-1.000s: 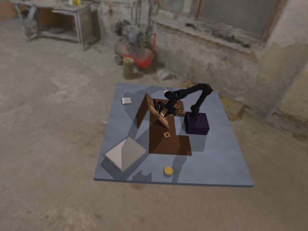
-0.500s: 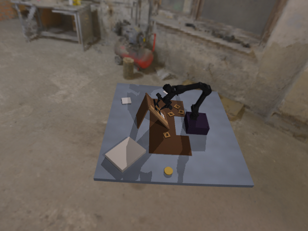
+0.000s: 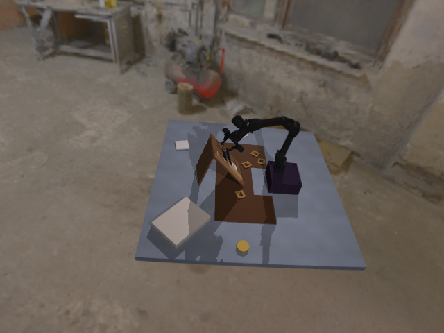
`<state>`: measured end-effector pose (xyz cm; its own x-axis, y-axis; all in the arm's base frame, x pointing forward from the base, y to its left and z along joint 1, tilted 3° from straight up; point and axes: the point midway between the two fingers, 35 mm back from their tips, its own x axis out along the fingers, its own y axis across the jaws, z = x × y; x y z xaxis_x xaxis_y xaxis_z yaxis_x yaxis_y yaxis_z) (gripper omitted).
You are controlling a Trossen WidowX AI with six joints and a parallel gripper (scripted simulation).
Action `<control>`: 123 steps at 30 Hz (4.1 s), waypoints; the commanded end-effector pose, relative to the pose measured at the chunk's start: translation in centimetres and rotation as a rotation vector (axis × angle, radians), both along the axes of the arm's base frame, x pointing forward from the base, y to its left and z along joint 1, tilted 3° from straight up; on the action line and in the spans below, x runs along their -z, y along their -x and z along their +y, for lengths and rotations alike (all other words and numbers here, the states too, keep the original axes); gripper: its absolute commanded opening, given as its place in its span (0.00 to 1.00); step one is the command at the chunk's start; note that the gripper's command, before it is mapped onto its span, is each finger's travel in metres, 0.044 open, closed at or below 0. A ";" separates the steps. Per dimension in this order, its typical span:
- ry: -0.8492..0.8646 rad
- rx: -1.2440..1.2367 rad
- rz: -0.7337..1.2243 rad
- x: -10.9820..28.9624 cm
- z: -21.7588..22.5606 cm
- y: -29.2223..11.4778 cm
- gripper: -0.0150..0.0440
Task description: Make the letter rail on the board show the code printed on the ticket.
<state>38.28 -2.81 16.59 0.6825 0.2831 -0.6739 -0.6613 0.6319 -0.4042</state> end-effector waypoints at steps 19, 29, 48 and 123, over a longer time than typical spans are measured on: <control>-0.240 0.369 0.056 2.7 -12.9 0.8 0.25; -0.385 0.551 0.075 4.7 -18.9 2.9 0.25; -0.454 0.631 0.073 8.7 -20.9 0.4 0.25; -0.457 0.631 0.075 8.5 -18.3 0.9 0.25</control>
